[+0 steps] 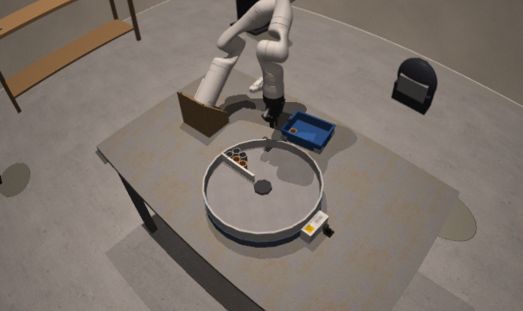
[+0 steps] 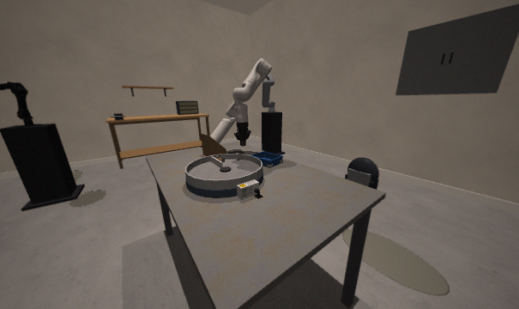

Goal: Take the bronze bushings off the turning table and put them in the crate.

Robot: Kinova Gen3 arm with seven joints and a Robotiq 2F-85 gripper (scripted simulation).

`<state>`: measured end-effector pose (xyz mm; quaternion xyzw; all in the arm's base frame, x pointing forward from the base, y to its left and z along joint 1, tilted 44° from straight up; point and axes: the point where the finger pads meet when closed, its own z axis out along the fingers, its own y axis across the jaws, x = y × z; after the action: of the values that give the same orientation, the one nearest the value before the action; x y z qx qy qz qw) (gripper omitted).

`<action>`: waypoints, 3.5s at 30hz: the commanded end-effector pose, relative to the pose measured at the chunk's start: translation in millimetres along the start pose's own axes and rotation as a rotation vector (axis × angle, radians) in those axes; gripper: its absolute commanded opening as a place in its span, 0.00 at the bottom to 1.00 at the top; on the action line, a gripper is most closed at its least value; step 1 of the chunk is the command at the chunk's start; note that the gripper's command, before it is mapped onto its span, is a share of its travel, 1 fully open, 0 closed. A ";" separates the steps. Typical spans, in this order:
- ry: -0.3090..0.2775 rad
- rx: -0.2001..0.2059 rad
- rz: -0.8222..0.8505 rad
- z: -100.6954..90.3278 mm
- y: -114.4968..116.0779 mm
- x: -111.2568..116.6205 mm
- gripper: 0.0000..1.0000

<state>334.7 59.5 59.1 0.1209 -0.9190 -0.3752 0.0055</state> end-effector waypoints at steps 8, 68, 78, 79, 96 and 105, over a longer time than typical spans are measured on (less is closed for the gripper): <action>-0.002 -0.003 0.057 3.4 -46.3 7.8 0.14; -0.003 -0.001 0.160 33.1 -162.6 24.8 0.14; -0.002 -0.002 0.161 39.3 -162.8 25.1 0.14; -0.002 -0.002 0.161 39.3 -162.8 25.1 0.14; -0.001 -0.003 0.163 54.7 -163.1 25.9 0.14; -0.001 -0.003 0.163 60.7 -163.1 25.9 0.14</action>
<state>339.9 -17.7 -98.3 0.0457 -0.9255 -0.3745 0.0346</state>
